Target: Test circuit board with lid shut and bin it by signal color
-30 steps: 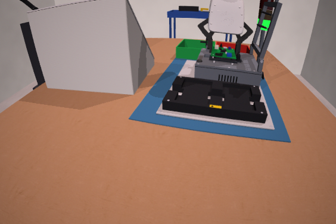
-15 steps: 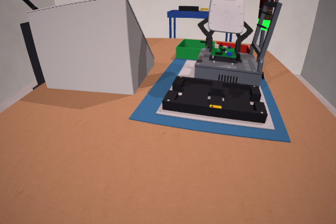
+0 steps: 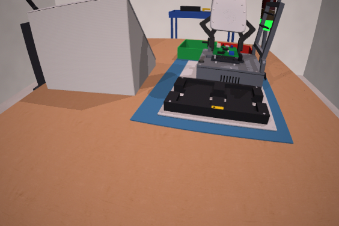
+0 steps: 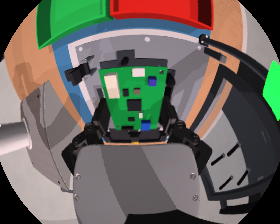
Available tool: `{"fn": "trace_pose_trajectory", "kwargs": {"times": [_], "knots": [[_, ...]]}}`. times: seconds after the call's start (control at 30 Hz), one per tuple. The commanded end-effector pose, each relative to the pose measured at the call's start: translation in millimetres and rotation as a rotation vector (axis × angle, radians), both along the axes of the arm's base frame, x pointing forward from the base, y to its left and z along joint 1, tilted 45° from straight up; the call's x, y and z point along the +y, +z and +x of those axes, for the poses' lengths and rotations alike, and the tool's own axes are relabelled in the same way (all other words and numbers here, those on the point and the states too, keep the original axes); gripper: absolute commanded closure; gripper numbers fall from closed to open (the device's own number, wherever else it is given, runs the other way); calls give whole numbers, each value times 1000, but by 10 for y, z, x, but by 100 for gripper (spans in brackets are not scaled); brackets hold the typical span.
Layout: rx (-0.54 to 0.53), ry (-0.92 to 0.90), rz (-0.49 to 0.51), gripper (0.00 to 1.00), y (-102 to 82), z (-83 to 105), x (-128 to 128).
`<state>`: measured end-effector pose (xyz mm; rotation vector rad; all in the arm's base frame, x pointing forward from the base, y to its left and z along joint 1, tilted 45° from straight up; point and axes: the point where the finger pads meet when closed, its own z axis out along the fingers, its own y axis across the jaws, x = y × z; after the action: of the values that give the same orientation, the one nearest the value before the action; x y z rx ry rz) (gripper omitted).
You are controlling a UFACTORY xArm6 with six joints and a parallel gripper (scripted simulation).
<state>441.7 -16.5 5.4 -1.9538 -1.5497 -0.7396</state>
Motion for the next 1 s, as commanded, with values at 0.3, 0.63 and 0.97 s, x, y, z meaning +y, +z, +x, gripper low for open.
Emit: {"fn": "trace_pose_trajectory", "kwargs": {"times": [0.3,0.63,0.97], "knots": [[-3,-1,-1,21,26,8,-29],[-3,-1,-1,21,44,5,-46],[-3,-1,-1,21,58,4,-60]]}}
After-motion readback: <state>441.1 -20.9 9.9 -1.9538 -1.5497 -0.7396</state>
